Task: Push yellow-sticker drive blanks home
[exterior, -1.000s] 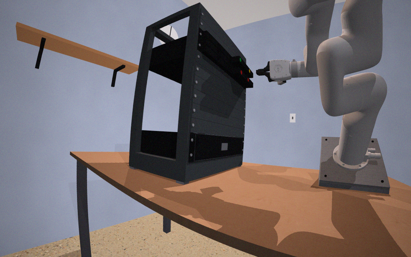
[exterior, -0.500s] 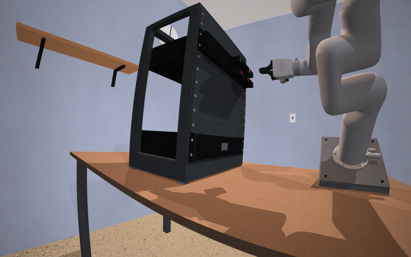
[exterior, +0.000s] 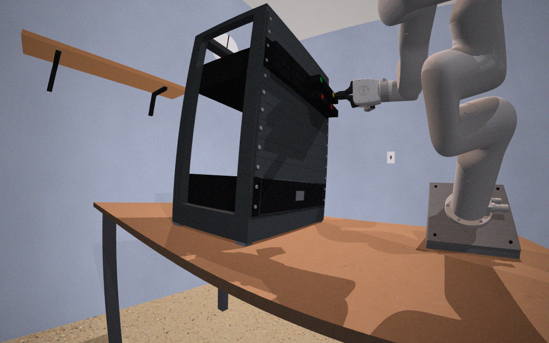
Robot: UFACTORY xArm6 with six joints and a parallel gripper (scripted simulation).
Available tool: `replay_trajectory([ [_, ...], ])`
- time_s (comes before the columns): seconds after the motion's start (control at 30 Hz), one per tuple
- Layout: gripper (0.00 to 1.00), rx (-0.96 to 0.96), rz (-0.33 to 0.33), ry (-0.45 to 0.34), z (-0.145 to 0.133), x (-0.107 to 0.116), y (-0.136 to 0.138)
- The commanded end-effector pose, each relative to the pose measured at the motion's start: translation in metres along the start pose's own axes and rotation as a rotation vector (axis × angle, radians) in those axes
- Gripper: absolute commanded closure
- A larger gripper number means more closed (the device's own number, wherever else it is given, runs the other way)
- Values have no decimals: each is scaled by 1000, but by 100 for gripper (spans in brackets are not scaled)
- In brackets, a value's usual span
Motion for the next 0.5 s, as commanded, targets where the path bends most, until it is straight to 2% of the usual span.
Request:
replay_trajectory([
  [0.0,100,3,2,-1,0,-1,-2],
  [0.47,100,3,2,-1,0,-11,-2],
])
Point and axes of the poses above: the point where the finger pads meet when closed, its own x axis back along the fingers, its own y axis across the jaws, z = x × y, the point moved 9 cm from there along x, back along the fingers, and after that the axes turned 5 degrees about -x, right-handed, at the moved point
